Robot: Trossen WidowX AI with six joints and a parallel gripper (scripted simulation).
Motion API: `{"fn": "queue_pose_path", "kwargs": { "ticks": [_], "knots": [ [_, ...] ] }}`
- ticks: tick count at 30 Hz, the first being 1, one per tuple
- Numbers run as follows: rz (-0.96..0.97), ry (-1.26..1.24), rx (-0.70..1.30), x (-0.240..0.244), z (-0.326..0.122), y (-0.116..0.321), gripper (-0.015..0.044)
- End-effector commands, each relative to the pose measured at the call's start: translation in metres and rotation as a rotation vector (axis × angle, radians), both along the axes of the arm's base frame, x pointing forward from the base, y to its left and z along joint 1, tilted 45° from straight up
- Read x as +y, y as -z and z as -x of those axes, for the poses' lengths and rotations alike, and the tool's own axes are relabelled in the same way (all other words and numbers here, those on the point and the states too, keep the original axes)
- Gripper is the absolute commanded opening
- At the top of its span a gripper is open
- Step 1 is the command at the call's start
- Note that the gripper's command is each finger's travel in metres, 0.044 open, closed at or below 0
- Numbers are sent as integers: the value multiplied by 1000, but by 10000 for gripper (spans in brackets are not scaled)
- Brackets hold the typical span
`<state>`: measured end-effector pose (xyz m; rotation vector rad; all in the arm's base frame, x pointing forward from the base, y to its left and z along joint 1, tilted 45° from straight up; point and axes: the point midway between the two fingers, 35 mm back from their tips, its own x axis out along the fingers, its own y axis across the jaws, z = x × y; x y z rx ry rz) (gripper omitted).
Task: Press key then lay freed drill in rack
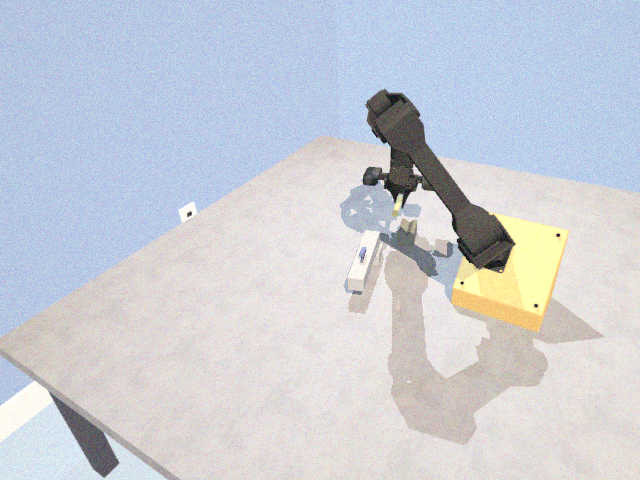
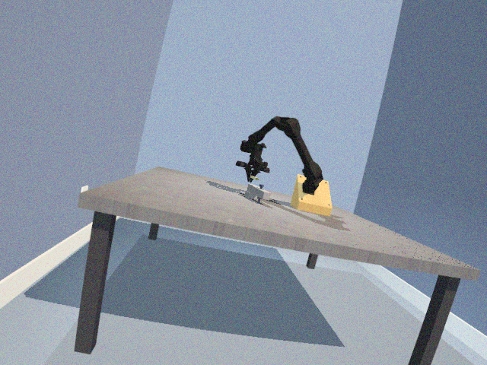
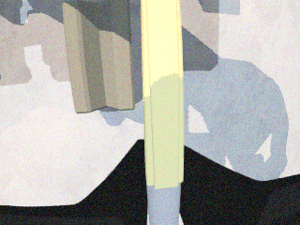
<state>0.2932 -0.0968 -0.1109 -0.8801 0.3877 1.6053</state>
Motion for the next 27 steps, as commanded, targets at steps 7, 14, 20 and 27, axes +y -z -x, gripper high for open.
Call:
{"fn": "queue_pose_path", "kwargs": {
  "ticks": [7, 14, 20, 27],
  "knots": [
    [0, -5, 5, -3, 15, 7, 0],
    [0, -5, 6, -4, 23, 11, 0],
    [0, -5, 6, -3, 29, 14, 0],
    [0, -5, 5, 5, 25, 22, 0]
  ]
}}
